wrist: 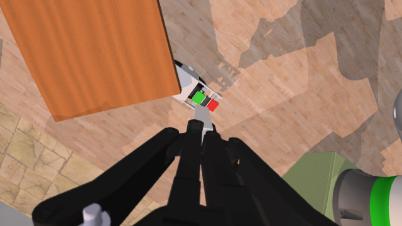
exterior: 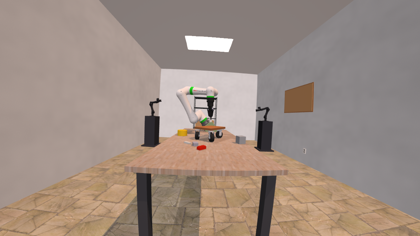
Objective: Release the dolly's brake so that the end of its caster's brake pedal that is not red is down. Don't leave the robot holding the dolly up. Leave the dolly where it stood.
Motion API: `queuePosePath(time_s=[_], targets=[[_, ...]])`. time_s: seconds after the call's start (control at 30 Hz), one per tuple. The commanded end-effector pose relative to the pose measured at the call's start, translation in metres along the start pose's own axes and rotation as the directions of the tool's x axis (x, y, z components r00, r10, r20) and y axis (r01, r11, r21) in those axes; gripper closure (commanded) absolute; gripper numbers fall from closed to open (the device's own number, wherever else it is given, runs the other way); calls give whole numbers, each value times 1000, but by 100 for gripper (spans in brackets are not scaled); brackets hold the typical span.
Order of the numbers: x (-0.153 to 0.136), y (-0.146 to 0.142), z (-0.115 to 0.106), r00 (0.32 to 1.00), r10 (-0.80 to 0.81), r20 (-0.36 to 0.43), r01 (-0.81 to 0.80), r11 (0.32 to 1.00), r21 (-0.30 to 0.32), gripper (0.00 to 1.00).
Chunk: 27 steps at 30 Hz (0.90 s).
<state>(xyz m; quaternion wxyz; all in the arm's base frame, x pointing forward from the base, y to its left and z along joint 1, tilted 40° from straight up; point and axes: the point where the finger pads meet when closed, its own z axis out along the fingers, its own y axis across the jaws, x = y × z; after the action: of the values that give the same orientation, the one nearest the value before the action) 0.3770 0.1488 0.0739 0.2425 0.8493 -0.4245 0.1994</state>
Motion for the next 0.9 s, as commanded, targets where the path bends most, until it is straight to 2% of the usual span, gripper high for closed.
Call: queuePosePath(time_s=[0.0, 0.13, 0.87], targets=[[0, 0, 0, 961, 273, -35, -273, 962, 19, 100], [0, 0, 0, 897, 438, -55, -437, 899, 35, 100], [0, 0, 0, 897, 438, -55, -437, 899, 35, 100]])
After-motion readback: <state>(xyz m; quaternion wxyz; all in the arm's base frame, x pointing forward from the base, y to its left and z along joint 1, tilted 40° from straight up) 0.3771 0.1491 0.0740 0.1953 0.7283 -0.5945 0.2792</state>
